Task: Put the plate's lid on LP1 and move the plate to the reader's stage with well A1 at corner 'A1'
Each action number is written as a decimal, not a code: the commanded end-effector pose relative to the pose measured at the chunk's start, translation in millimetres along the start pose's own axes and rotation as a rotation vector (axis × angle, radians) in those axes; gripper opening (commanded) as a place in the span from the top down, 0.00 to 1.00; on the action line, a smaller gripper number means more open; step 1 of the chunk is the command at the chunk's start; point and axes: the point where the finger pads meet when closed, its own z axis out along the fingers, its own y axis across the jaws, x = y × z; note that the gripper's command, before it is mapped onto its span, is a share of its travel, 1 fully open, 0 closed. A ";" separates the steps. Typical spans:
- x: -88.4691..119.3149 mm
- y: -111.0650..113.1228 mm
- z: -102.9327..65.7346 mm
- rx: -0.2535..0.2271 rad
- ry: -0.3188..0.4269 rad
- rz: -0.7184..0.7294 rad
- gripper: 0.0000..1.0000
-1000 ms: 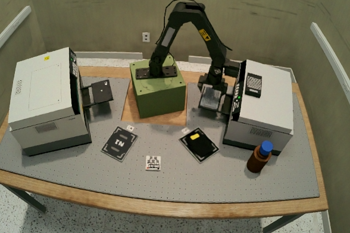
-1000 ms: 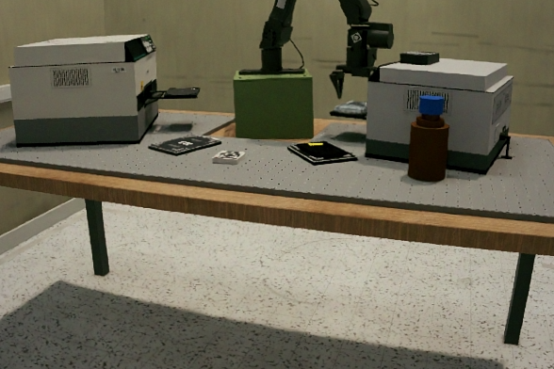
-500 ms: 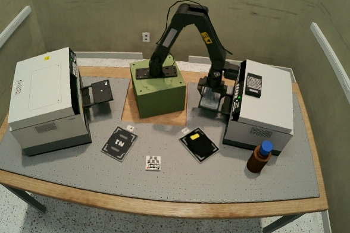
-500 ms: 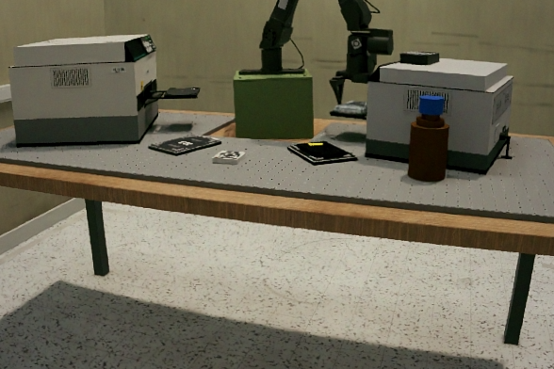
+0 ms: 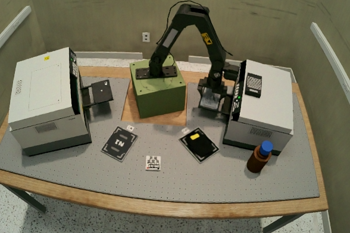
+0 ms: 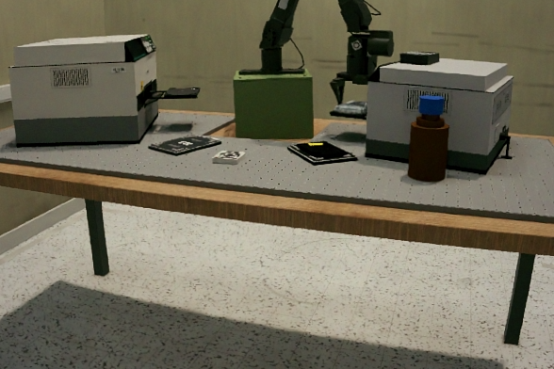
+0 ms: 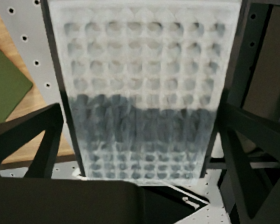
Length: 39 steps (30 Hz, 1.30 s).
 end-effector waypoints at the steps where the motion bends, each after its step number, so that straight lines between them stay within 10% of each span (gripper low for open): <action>1: -1.1 -7.2 -7.4 0.040 -0.016 0.000 0.00; 39: -0.8 -4.3 1.7 0.018 -0.007 0.000 0.12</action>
